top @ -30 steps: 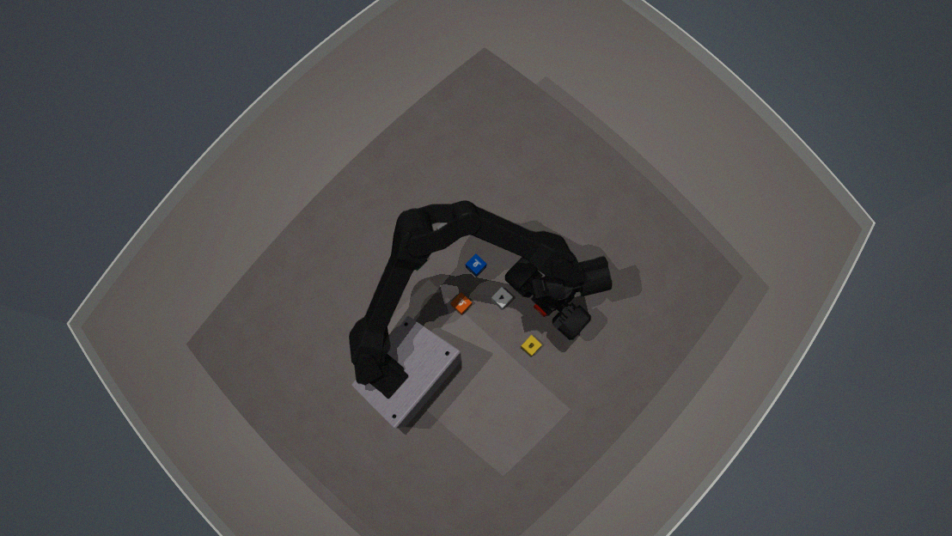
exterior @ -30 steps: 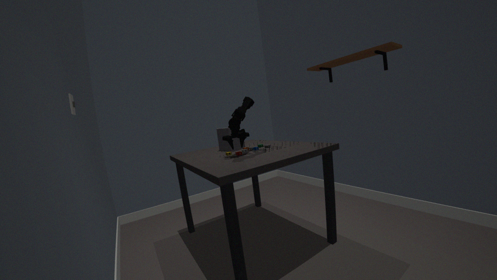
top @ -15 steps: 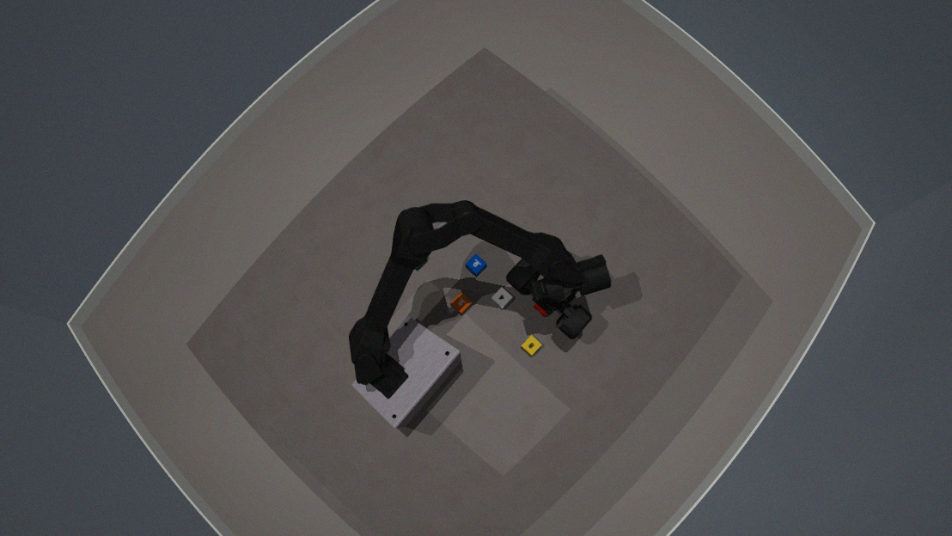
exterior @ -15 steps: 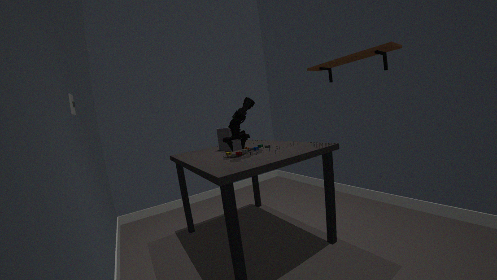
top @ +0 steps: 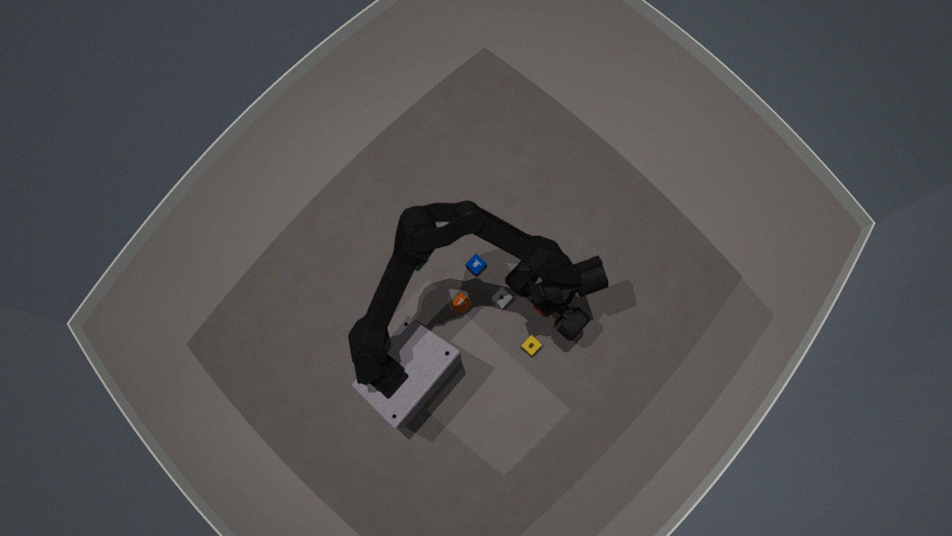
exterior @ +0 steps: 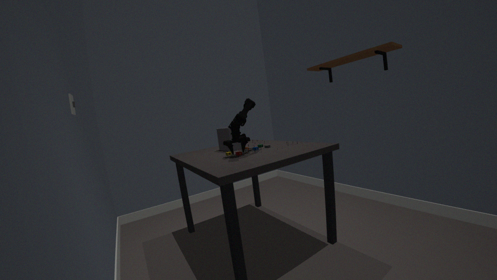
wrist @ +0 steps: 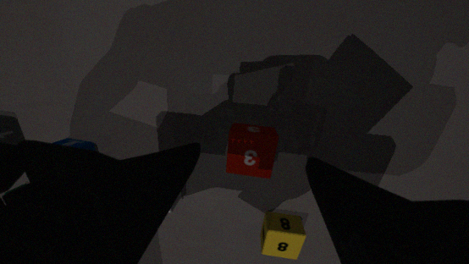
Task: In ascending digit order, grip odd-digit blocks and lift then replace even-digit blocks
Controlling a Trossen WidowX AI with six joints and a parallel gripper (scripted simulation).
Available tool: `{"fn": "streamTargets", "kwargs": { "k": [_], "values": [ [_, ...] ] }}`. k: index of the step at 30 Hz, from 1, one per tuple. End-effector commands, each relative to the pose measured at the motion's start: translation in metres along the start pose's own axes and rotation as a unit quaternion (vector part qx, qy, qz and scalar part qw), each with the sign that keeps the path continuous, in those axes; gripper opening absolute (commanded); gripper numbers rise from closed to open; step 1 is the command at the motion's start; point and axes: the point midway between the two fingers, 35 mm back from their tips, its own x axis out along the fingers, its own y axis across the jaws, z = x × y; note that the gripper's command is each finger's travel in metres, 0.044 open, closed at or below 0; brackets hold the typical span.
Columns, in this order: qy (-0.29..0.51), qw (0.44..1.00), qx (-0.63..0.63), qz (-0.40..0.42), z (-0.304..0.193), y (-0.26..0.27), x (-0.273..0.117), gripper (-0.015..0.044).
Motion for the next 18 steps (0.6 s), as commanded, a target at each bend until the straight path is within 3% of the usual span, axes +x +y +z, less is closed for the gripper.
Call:
{"fn": "streamTargets", "kwargs": {
  "k": [1, 9, 18],
  "values": [
    [-0.001, 1.000, 0.004, 0.003, 0.0000, 0.0006, 0.0020, 0.0321],
    [-0.001, 1.000, 0.004, 0.003, 0.0000, 0.0006, 0.0020, 0.0120],
    [-0.001, 1.000, 0.004, 0.003, 0.0000, 0.0006, 0.0020, 0.0120]
  ]
}}
